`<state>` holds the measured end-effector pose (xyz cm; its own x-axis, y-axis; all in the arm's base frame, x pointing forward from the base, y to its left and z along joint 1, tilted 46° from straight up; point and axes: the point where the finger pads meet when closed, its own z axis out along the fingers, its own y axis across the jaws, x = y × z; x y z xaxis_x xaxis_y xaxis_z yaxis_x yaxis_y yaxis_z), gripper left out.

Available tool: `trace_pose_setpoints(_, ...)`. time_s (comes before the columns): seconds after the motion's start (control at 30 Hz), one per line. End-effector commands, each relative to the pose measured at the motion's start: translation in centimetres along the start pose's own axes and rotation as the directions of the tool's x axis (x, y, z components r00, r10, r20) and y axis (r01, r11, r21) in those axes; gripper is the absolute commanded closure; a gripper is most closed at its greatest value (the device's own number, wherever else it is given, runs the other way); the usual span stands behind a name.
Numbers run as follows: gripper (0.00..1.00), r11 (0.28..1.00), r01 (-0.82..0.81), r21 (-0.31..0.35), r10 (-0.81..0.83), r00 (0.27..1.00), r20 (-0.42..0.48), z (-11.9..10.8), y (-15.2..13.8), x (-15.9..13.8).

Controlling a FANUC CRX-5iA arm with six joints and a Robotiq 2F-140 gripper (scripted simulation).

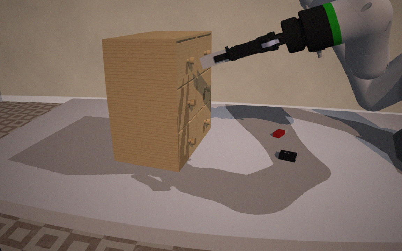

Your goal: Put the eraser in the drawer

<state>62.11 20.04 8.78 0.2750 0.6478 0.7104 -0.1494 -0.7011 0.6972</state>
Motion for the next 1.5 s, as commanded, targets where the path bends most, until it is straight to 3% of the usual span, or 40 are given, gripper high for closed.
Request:
trace_pose_setpoints(0.0,0.80,1.000,0.000,0.000,0.000,1.000,0.000,0.1,0.0,0.0)
trace_pose_setpoints(0.8,0.80,1.000,0.000,0.000,0.000,1.000,0.000,3.0,0.0,1.1)
trace_pose_setpoints(1.47,0.80,1.000,0.000,0.000,0.000,1.000,0.000,3.2,0.0,1.2)
